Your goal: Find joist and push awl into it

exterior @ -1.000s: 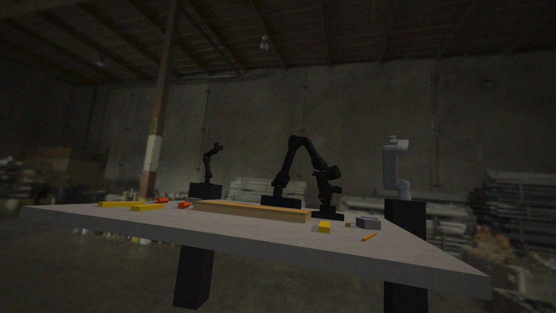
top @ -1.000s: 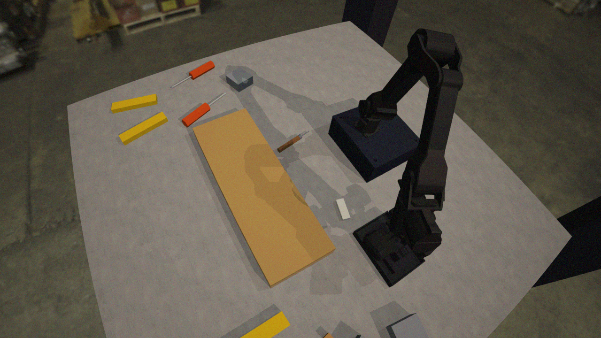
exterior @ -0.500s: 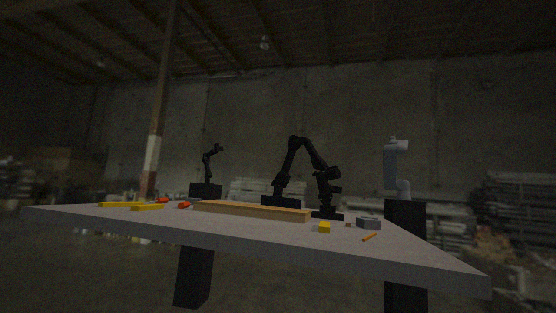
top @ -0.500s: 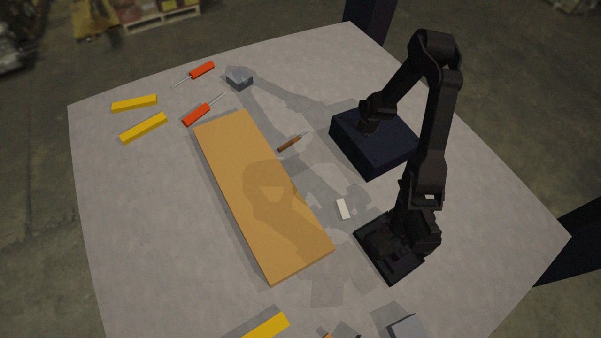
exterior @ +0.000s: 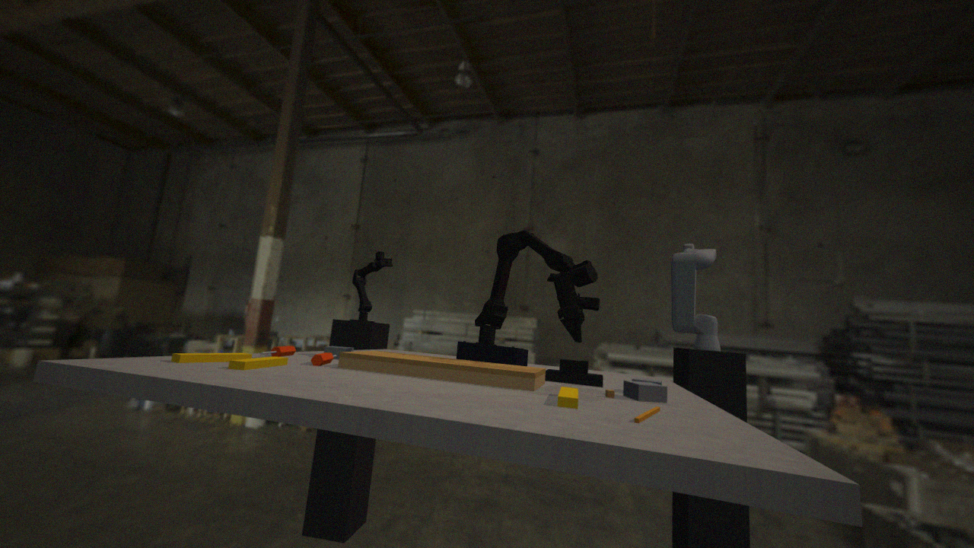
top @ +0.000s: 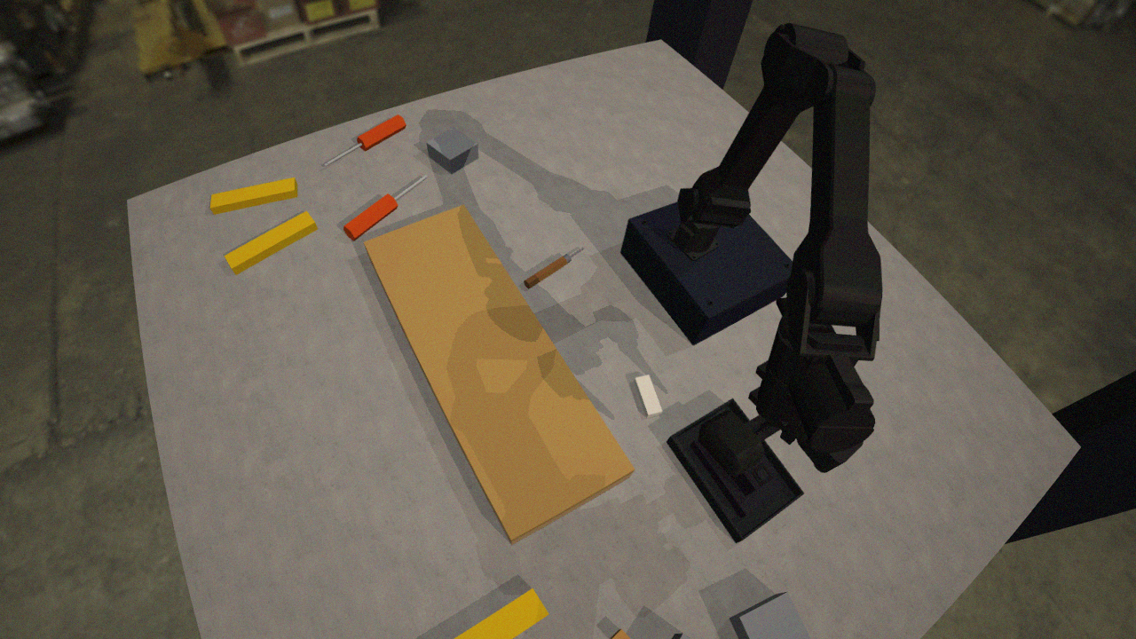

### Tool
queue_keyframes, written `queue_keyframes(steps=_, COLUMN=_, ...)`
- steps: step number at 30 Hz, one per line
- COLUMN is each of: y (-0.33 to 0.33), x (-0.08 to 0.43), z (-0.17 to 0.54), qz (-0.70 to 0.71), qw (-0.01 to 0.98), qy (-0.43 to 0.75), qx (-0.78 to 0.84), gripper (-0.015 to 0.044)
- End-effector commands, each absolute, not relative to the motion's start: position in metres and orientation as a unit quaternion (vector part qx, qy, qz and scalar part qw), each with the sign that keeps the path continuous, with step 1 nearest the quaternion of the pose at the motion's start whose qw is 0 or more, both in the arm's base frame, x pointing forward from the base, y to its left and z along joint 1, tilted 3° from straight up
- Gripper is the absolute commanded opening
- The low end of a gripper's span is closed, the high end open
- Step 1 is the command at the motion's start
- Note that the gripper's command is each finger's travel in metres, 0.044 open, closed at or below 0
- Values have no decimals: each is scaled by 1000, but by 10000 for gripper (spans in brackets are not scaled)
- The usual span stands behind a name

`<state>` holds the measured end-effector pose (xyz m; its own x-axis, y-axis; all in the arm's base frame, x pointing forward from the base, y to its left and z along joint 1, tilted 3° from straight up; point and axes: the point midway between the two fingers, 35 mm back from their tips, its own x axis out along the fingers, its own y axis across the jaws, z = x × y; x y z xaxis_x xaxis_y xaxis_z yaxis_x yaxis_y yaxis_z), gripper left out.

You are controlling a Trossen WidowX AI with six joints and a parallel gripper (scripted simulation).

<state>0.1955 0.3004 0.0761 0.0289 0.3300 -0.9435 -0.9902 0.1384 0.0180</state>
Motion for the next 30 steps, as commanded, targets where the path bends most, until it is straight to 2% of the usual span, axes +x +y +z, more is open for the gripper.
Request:
queue_keyframes(steps=1, y=257, x=230, z=58, qz=482, qw=633, qy=492, qx=-353, gripper=440)
queue_keyframes(steps=7, y=169, x=278, z=42, qz=380, qw=671, qy=562, qx=-299, gripper=440)
queue_keyframes(steps=14, y=73, x=295, z=27, qz=278, qw=692, qy=626, qx=-230, gripper=440)
queue_keyframes(steps=19, y=-5, x=286, z=16, qz=182, qw=696, qy=676, qx=-159, gripper=440)
queue_keyframes(steps=25, y=-86, x=249, z=4, qz=74, qw=683, qy=723, qx=-65, gripper=440)
queue_keyframes(steps=30, y=-113, x=228, z=0, qz=32, qw=673, qy=739, qx=-25, gripper=440)
